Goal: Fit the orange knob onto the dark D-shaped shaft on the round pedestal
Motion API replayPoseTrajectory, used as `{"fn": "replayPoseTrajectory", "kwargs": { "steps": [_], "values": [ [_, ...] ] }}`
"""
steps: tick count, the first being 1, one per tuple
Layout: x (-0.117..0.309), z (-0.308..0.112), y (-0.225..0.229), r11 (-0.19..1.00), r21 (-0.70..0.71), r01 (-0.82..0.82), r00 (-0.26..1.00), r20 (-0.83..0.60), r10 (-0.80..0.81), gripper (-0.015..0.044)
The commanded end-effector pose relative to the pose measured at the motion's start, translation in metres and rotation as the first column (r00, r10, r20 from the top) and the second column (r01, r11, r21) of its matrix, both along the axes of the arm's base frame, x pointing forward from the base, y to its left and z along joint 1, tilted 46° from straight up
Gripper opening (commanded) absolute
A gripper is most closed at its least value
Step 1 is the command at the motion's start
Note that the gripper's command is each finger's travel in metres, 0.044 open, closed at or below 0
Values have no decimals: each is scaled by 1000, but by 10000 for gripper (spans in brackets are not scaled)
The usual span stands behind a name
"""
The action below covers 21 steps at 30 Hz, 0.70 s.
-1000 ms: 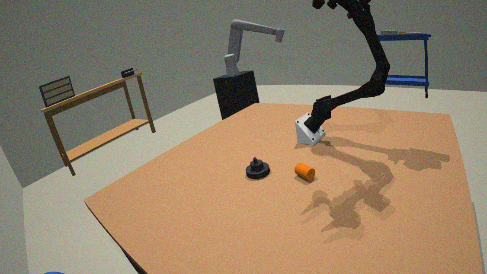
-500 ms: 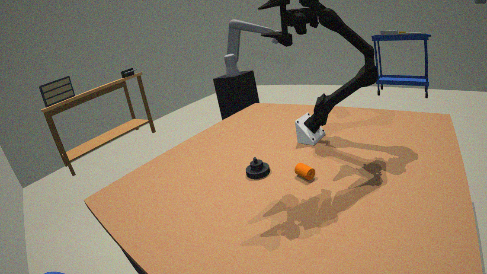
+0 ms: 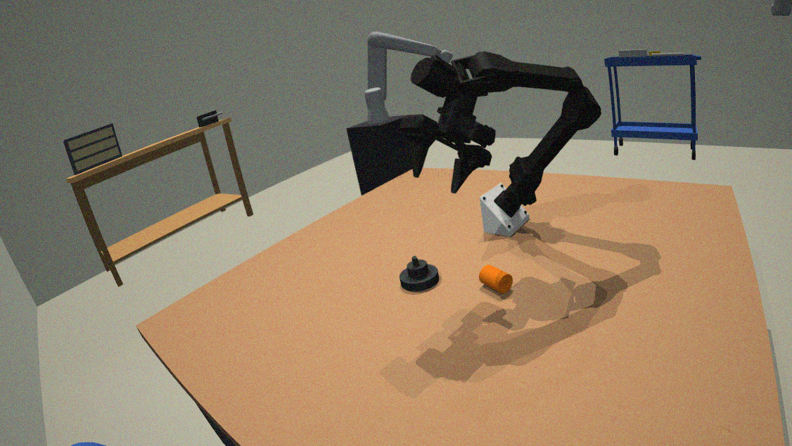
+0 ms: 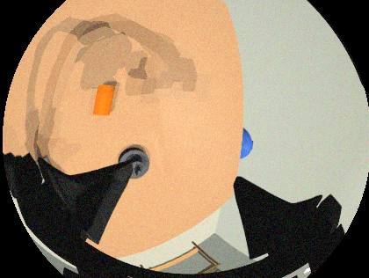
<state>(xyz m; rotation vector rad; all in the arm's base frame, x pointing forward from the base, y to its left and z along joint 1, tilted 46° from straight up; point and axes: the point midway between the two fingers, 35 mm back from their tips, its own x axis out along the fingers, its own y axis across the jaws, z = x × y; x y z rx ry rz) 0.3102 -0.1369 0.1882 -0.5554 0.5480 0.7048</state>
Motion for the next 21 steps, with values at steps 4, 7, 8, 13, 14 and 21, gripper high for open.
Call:
{"fn": "replayPoseTrajectory", "kwargs": {
  "steps": [4,7,8,13,14,21],
  "values": [
    [-16,-54,118,913,310,-265,907,-241,345,440],
    [-26,-63,144,874,380,-303,858,-291,424,440],
    [-26,-63,144,874,380,-303,858,-291,424,440],
    [-26,-63,144,874,380,-303,858,-291,424,440],
    [-26,-63,144,874,380,-303,858,-291,424,440],
    [-24,-79,161,873,381,-303,858,-290,424,440]
  ]
}}
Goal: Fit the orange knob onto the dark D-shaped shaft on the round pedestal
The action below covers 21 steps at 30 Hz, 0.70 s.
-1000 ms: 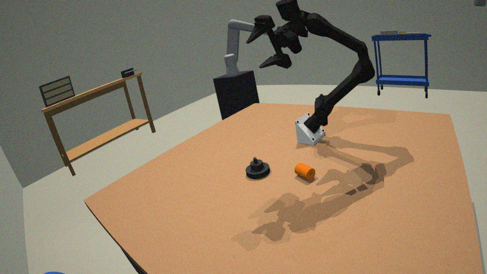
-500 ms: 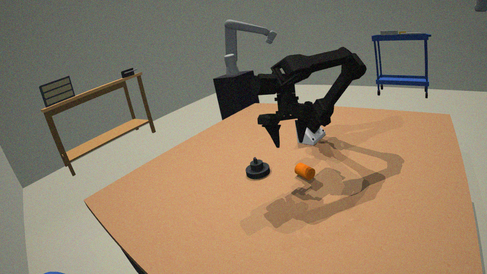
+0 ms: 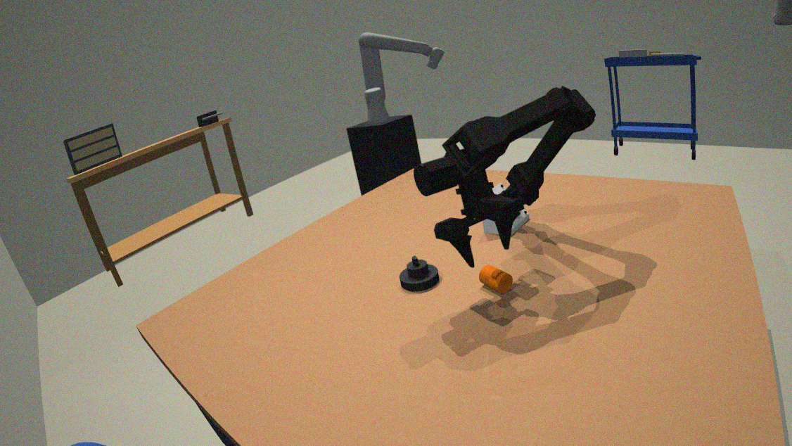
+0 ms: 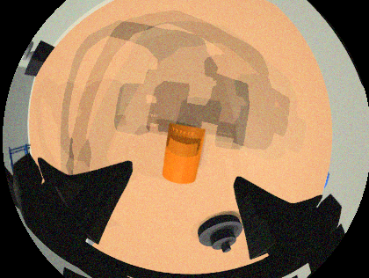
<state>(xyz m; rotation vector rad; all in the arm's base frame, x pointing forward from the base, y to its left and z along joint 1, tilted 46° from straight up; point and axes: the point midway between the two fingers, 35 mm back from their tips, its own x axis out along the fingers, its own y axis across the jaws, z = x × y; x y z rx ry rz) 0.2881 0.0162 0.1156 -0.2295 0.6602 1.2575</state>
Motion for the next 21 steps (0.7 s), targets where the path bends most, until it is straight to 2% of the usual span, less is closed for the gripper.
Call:
{"fn": "replayPoseTrajectory", "kwargs": {
  "steps": [1,21],
  "values": [
    [-2,-7,8,1000,10,2,1000,-10,-2,440],
    [2,-27,28,1000,8,2,1000,-9,-2,440]
  ]
}}
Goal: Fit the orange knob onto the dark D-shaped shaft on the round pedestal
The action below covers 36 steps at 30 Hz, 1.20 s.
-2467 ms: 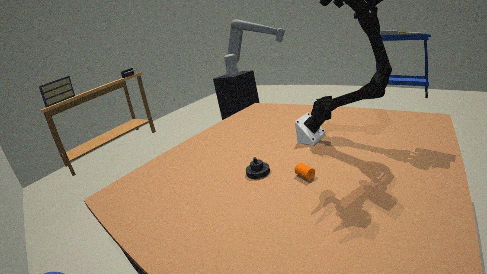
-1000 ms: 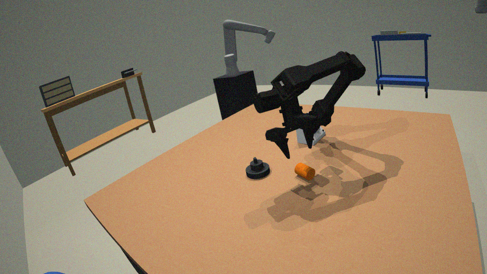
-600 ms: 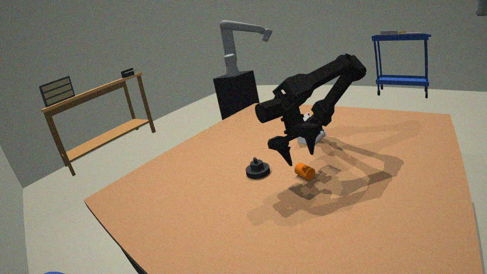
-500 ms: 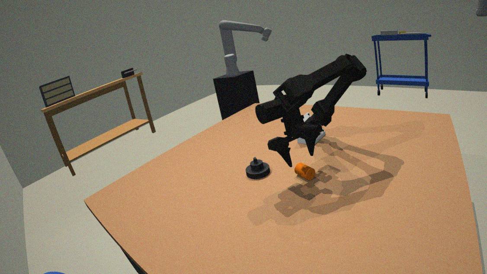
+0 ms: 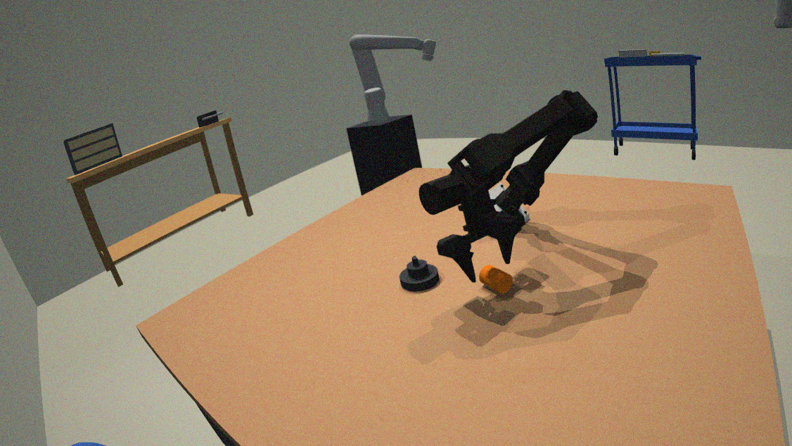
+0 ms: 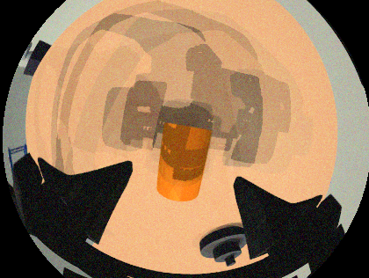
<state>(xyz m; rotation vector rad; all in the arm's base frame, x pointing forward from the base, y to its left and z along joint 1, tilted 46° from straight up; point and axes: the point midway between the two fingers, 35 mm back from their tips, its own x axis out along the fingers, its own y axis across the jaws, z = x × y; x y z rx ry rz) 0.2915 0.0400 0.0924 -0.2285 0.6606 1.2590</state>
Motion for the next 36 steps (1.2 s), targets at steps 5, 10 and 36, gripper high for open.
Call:
{"fn": "replayPoseTrajectory", "kwargs": {
  "steps": [5,10,36],
  "values": [
    [-1,-9,10,1000,9,3,1000,-8,-3,440],
    [-1,-14,16,1000,10,3,1000,-8,-3,440],
    [-1,-15,17,1000,10,3,1000,-8,-3,193]
  ]
}}
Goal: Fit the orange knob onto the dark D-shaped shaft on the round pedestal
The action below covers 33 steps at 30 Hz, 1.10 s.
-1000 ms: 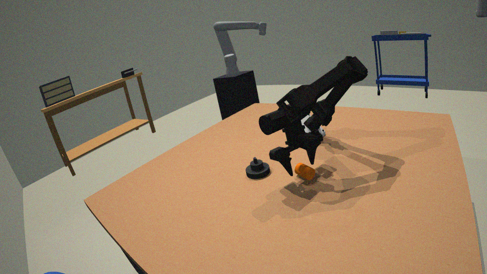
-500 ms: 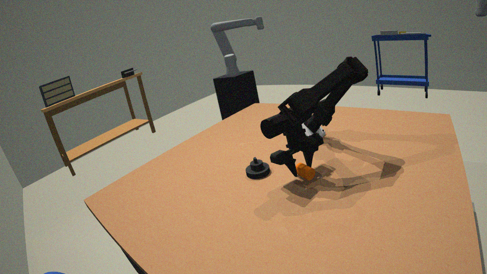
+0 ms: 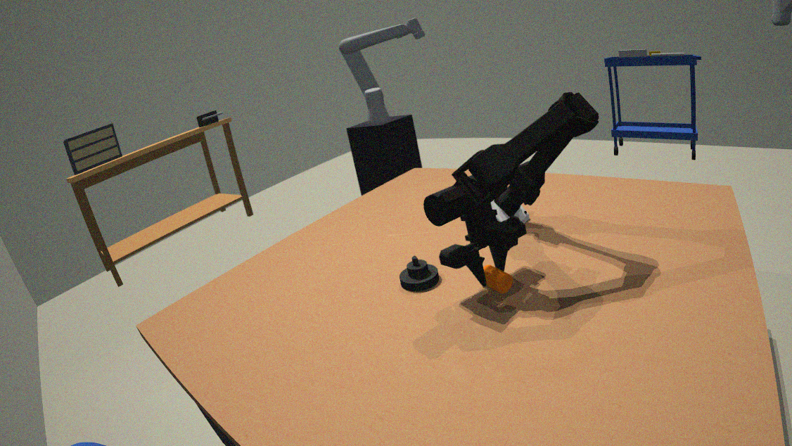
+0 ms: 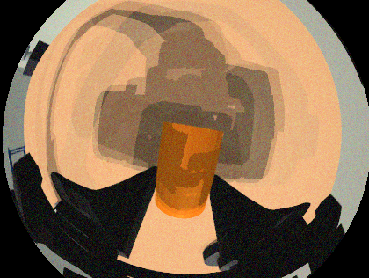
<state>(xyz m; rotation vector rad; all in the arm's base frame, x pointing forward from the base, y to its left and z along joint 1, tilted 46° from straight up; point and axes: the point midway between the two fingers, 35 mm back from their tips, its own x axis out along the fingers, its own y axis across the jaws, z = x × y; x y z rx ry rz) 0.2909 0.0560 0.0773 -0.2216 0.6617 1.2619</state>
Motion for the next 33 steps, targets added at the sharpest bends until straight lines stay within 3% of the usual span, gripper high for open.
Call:
{"fn": "replayPoseTrajectory", "kwargs": {
  "steps": [1,7,33],
  "values": [
    [0,0,1,1000,6,4,1000,-3,-4,187],
    [0,1,0,1000,-9,-1,1000,-6,1,179],
    [6,24,3,935,-343,-96,990,-129,54,179]
  ]
}}
